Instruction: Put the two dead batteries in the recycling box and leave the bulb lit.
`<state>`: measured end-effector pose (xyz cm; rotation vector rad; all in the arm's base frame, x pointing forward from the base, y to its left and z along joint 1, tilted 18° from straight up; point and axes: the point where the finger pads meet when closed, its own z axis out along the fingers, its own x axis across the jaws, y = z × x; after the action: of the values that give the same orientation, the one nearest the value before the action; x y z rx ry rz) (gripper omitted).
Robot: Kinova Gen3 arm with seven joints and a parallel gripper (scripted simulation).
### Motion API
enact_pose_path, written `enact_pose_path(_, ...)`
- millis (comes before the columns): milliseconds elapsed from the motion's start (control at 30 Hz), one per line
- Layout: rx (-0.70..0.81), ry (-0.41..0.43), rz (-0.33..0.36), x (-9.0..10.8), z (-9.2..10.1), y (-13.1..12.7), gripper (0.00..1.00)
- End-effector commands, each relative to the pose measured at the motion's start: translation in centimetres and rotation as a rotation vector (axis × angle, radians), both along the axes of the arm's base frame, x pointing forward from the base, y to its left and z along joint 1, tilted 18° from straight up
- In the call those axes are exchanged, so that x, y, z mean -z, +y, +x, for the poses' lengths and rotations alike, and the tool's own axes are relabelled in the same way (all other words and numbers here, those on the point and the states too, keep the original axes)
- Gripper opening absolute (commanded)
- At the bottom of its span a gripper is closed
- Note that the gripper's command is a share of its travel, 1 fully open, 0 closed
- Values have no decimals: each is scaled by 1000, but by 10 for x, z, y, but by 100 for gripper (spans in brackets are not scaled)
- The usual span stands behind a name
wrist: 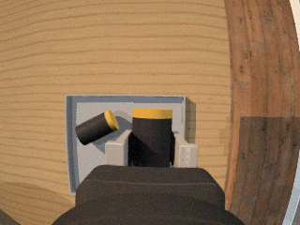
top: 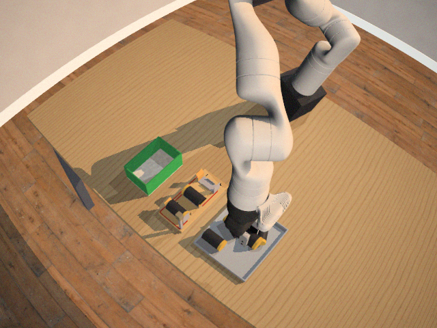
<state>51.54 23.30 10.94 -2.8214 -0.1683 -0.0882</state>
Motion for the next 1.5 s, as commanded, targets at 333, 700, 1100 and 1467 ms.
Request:
enact_pose_path(333,-6,-4,0,-1,1,0,57)
enact_pose_path(700,-7,-4,0,-1,1,0,57)
enact_pose_path(1100,-7,-4,0,3,-4,-11,57)
enact_pose_path(1467,-7,-4,0,19,-20,-57,57)
